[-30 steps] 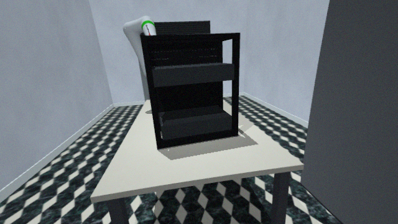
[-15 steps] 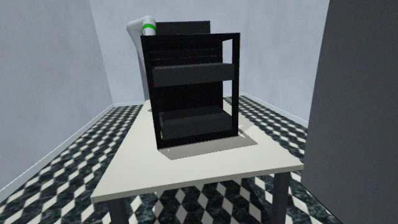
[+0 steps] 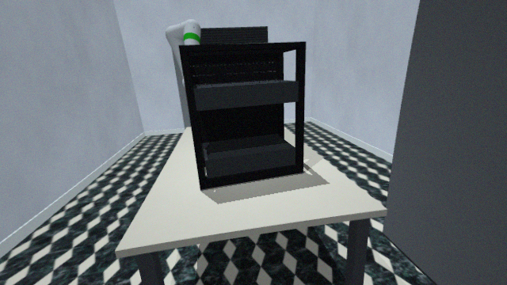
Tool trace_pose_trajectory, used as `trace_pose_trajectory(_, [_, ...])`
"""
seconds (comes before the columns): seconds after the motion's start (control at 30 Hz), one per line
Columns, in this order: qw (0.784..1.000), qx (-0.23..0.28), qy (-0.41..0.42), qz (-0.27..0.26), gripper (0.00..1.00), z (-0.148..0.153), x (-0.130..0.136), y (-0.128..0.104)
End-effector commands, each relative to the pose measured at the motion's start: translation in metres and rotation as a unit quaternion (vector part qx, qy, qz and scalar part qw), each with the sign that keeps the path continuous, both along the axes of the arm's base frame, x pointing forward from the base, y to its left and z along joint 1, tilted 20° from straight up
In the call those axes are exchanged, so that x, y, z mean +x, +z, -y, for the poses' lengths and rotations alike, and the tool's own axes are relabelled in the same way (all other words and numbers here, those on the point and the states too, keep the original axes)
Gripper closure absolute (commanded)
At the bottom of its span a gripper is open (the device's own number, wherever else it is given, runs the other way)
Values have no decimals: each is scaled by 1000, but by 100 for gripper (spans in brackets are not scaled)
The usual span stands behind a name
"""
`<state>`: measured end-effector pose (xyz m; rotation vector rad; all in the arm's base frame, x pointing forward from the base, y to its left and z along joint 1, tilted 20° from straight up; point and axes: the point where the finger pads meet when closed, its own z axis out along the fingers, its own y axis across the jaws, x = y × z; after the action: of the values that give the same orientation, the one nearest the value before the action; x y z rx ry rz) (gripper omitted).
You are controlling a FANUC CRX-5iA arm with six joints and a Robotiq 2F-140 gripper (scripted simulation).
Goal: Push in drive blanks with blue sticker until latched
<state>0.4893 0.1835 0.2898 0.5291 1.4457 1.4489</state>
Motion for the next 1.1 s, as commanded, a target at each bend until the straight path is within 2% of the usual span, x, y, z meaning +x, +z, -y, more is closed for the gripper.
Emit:
trace_pose_trajectory(0.0, [1000, 4, -21, 1, 0, 13, 2, -2])
trace_pose_trajectory(0.27, [996, 11, -92, -2, 0, 56, 7, -10])
trace_pose_trajectory(0.5, [991, 15, -132, -5, 0, 81, 8, -16])
trace_pose_trajectory(1.07, [986, 17, -167, -7, 0, 103, 8, -22])
